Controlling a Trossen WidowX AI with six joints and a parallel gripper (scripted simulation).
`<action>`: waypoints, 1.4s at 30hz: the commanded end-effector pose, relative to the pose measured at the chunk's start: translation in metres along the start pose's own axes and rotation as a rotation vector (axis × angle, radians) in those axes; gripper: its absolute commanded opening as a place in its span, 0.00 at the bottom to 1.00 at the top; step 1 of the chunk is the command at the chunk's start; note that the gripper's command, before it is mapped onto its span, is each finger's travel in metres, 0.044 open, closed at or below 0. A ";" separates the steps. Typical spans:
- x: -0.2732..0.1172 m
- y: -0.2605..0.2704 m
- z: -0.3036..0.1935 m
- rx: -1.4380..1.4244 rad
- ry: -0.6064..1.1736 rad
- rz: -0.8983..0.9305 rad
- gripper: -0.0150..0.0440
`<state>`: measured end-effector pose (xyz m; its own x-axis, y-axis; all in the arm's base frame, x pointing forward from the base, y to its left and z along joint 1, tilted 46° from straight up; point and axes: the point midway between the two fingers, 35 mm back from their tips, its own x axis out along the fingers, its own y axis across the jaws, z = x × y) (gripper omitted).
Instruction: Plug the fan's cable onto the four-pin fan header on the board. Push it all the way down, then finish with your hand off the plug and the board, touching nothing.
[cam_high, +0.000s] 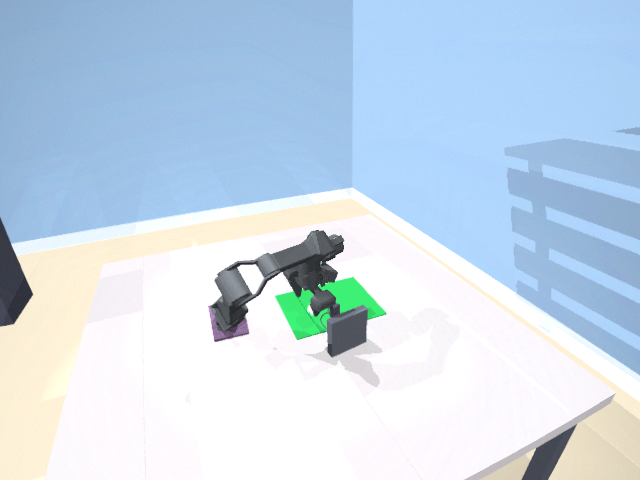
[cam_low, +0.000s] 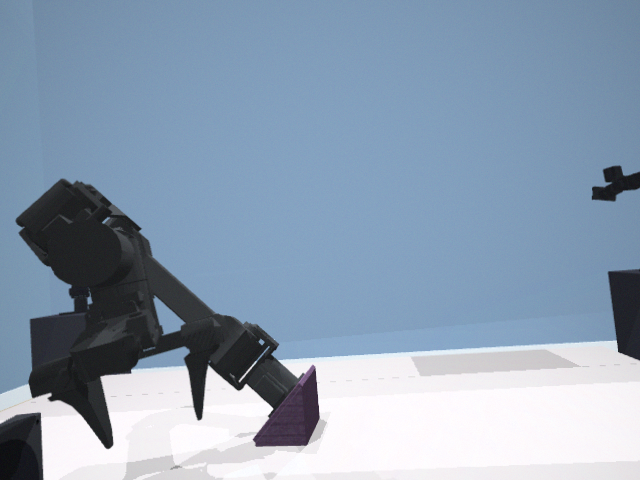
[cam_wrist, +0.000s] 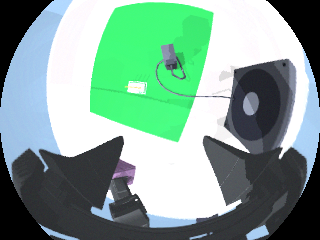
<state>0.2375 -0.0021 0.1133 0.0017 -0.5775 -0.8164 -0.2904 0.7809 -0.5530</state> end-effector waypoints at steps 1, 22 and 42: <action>-0.010 -0.001 0.010 -0.010 0.016 -0.101 1.00; -0.067 0.017 0.098 -0.127 -0.041 -0.144 1.00; 0.024 0.004 0.109 -0.180 0.031 -0.175 1.00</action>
<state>0.3412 0.0229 0.0835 0.0385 -0.7007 -0.7125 -0.4425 0.6273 -0.6409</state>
